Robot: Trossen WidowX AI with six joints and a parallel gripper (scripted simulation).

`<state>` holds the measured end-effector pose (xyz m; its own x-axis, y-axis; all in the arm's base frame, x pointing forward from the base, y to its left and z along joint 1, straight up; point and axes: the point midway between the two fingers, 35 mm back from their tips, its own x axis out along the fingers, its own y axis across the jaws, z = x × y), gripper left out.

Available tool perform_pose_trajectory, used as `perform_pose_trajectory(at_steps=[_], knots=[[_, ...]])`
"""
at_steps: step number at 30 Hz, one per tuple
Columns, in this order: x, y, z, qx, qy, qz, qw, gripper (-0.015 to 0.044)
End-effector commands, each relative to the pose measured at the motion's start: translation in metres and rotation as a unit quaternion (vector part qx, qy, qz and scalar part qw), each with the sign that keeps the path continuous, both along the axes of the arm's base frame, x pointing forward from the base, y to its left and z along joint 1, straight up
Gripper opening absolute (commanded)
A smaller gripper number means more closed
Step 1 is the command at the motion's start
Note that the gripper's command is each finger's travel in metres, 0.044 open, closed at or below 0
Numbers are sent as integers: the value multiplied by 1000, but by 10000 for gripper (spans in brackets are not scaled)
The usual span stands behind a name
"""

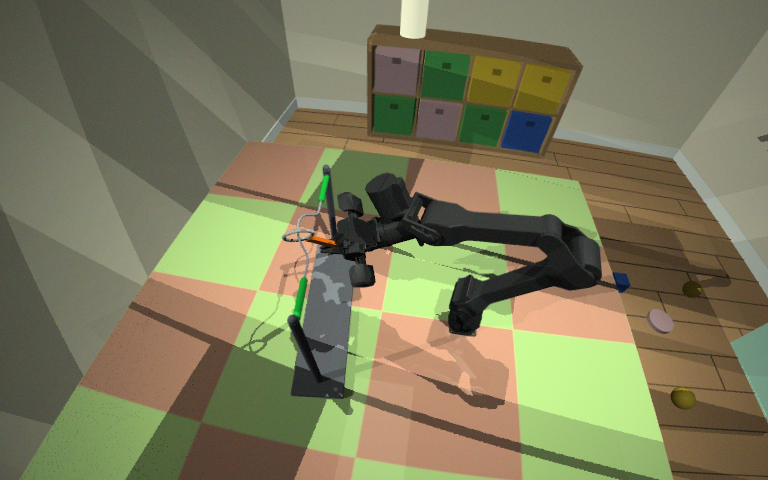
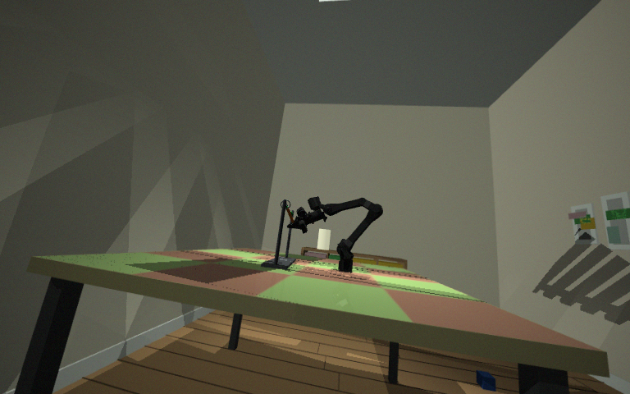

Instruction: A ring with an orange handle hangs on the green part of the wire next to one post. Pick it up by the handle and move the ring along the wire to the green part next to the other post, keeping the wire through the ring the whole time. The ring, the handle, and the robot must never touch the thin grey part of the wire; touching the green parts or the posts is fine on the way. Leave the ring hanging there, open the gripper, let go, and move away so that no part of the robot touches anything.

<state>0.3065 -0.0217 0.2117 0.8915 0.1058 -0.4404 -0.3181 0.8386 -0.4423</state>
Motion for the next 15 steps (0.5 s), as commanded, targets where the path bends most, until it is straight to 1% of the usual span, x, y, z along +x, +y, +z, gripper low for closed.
perform_pose_trajectory(at_steps=[1,15], knots=[[4,-5,9,-37,-14,23,999,-150],[12,-18,18,-147,-32,84,985,-150]])
